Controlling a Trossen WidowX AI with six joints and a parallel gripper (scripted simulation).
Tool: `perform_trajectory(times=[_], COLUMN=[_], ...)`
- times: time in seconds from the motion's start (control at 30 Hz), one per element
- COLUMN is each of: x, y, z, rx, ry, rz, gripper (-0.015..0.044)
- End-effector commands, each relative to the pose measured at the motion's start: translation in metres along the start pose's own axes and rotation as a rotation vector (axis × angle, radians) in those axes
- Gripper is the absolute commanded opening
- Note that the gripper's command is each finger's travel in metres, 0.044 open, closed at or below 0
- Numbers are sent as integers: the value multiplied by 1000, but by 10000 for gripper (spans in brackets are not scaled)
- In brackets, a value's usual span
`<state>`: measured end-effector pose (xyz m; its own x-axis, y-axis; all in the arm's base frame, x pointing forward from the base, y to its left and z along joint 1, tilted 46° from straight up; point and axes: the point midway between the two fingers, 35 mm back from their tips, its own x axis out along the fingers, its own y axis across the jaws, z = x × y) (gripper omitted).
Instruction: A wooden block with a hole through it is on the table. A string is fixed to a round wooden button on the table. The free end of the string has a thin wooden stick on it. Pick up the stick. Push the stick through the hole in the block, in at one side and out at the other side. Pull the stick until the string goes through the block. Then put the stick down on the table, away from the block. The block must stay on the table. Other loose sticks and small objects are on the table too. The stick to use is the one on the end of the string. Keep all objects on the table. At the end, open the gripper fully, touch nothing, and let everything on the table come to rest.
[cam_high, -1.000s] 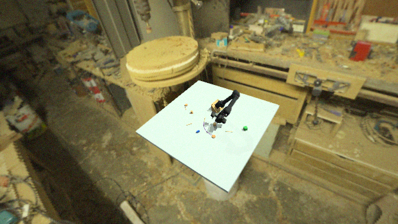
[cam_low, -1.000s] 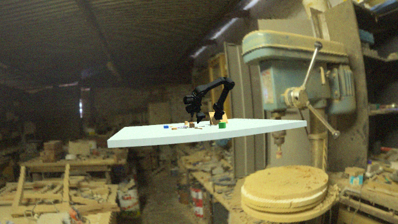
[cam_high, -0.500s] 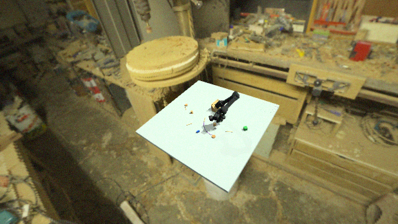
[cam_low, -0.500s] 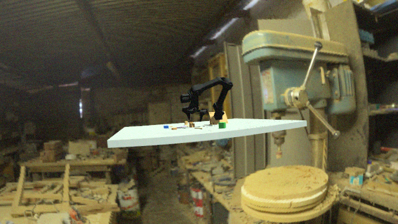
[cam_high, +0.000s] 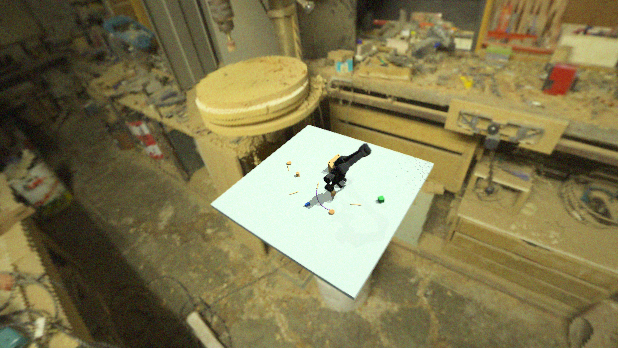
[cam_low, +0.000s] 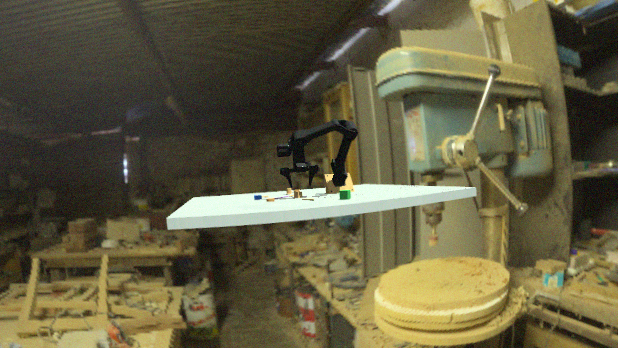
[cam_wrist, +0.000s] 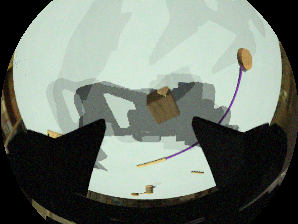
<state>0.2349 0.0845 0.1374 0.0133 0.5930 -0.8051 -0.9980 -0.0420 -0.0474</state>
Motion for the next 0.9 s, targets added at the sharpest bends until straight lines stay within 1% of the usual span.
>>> perform_trajectory(times=[0.0,0.73,0.87], x=[-9,-8,-8], y=[-15,-14,-14], z=[-6,-7,-7], rx=[-488,-488,-488], ry=[-149,-149,-149], rz=[-71,-71,-71], gripper=[440,440,335])
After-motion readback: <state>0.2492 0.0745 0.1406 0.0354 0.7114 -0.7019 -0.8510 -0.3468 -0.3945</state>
